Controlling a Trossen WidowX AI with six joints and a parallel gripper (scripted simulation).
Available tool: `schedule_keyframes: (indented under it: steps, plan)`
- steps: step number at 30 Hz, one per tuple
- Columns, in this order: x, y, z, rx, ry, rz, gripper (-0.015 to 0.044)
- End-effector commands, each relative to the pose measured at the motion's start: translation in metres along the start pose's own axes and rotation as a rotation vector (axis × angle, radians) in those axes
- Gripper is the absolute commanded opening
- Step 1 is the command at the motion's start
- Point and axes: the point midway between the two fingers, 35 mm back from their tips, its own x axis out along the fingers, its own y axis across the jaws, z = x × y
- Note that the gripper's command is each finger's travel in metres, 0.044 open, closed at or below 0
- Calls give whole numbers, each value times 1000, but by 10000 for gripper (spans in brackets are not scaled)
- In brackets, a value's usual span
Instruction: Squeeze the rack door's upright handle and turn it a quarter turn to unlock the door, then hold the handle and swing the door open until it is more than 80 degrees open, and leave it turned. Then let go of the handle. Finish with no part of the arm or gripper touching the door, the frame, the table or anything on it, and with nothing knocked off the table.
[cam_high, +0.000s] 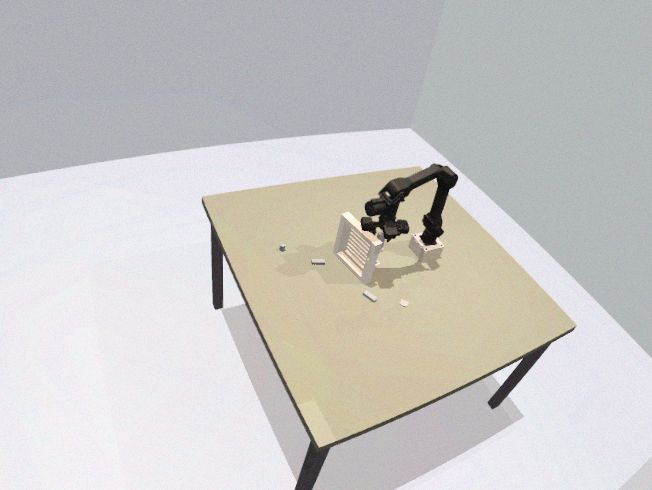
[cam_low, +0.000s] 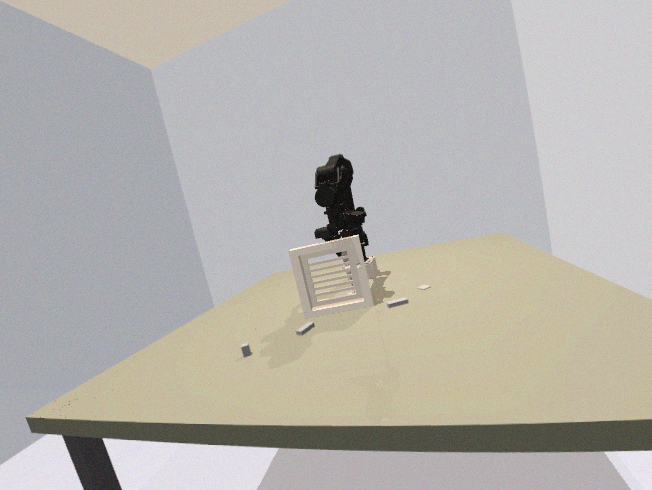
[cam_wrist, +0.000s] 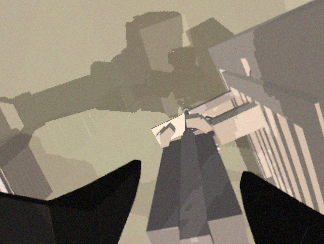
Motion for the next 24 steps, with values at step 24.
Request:
schedule_keyframes:
  steps: [24]
  plan:
    - [0, 0, 1, 1302, -5, -1, 282]
